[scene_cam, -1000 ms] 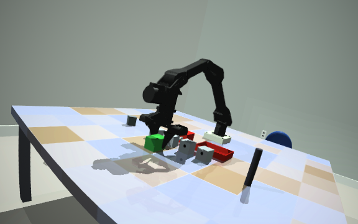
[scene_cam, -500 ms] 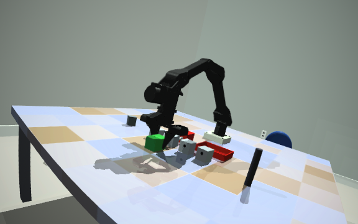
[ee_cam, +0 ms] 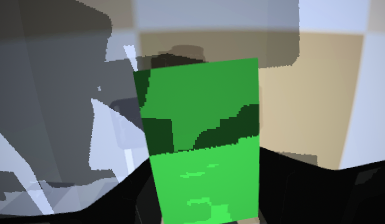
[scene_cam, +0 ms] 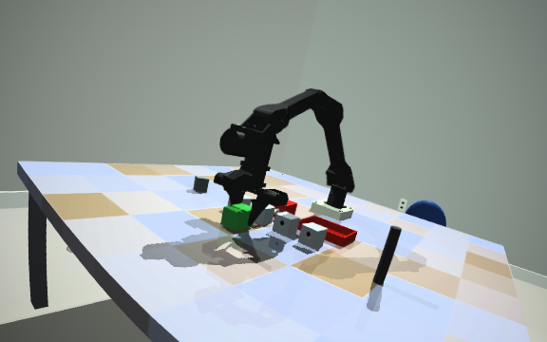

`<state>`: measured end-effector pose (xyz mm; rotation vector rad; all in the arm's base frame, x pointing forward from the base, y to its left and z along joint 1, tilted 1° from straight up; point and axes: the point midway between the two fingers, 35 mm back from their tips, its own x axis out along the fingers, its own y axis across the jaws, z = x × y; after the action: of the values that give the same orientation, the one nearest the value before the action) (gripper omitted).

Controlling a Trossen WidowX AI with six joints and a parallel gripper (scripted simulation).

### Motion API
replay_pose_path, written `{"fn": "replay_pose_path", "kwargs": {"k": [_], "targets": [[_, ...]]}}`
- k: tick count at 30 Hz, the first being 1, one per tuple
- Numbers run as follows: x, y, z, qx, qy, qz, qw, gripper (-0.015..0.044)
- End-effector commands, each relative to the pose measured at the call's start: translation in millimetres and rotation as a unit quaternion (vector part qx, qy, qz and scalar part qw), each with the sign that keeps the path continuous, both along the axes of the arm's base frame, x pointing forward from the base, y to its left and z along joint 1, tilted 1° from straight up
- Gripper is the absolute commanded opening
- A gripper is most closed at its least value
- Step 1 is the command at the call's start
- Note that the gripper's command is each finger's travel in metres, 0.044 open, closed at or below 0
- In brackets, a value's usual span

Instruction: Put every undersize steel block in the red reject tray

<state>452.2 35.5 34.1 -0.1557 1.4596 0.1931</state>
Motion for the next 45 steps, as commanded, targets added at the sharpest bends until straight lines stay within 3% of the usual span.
{"fn": "replay_pose_path", "kwargs": {"k": [1, 45], "targets": [[3.2, 1.1, 4.2, 0.003, -0.006, 0.000, 1.000, 0.0000], [-5.8, -1.6, 6.5, 0.003, -0.006, 0.000, 1.000, 0.0000]]}}
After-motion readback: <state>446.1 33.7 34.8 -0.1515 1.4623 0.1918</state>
